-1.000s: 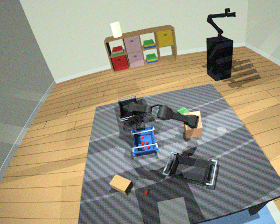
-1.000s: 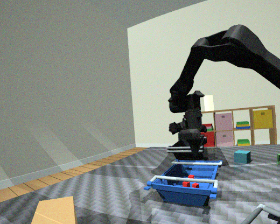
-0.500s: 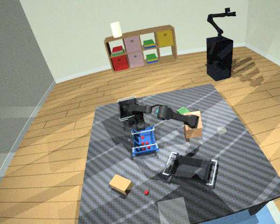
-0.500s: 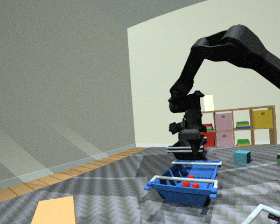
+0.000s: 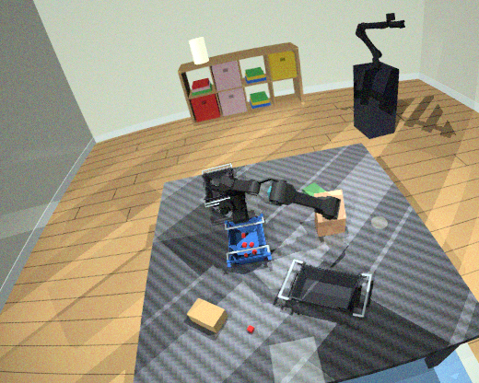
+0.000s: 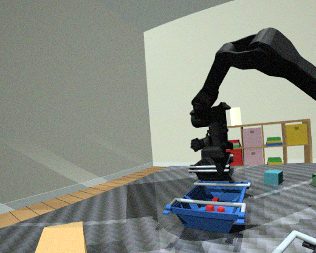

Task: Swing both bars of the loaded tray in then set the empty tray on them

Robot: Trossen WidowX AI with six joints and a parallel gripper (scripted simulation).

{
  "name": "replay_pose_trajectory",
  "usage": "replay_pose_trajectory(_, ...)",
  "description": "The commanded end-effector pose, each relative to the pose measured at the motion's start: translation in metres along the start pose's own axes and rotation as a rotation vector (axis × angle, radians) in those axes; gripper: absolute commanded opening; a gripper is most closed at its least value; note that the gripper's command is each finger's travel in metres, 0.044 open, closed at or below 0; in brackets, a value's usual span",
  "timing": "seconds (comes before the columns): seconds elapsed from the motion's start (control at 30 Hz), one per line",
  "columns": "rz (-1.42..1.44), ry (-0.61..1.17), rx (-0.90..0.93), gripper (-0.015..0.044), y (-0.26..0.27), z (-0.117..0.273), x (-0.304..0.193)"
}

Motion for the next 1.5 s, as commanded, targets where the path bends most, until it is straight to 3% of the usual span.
replay_pose_trajectory(0.0, 0.000, 0.000, 0.000, 0.0000, 0.0000, 0.0000, 0.0000)
replay_pose_trajectory(1.23, 0.000, 0.000, 0.000, 0.0000, 0.0000, 0.0000, 0.0000)
replay_pose_trajectory(1.47, 0.000, 0.000, 0.000, 0.0184, -0.0001, 0.0024, 0.0002)
Point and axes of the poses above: the point midway between the two fingers, 35 mm back from their tips, its own z axis back along the fingers, its own y axis across the jaws, x = y × z, the point moved 5 cm from there along z, back along the fingers, and after that the axes turned 9 degrees about z, right-handed, at the moved point
